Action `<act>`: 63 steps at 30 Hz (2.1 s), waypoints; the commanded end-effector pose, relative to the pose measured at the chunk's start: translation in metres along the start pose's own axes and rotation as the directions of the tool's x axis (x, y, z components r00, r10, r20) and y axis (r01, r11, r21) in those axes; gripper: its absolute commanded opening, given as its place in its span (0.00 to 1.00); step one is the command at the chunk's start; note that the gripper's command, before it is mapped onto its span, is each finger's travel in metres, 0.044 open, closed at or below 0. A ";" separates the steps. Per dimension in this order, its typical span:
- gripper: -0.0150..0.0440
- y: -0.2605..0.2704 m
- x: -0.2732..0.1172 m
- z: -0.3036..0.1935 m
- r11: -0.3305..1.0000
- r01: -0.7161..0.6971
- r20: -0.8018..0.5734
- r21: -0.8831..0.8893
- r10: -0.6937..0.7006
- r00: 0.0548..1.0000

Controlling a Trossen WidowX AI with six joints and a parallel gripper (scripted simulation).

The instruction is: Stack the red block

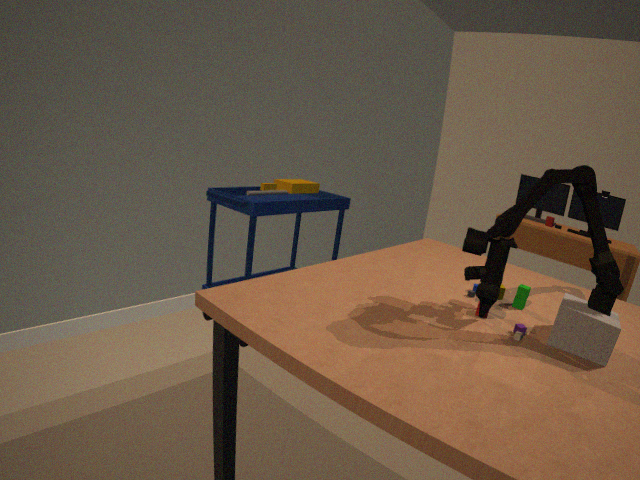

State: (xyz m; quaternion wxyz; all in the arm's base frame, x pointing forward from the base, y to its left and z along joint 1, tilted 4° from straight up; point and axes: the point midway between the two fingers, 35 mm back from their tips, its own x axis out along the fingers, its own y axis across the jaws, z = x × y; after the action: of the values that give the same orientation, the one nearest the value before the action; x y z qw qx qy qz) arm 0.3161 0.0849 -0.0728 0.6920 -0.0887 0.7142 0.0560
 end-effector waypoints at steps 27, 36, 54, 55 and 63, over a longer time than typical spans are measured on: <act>0.42 0.001 0.001 0.000 1.000 -0.005 0.002 0.000 0.005 1.000; 0.25 0.000 -0.032 0.000 1.000 -0.005 0.002 0.000 0.005 1.000; 0.25 0.000 -0.110 0.000 1.000 -0.006 0.002 0.000 0.006 1.000; 0.25 0.000 -0.114 0.000 1.000 -0.006 0.002 0.000 0.006 1.000; 0.25 -0.001 -0.116 0.000 1.000 -0.004 0.002 -0.001 0.005 1.000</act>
State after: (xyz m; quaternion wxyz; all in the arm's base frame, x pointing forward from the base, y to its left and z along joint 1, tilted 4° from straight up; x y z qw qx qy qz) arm 0.3198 0.0895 0.0400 0.6919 -0.0894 0.7141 0.0574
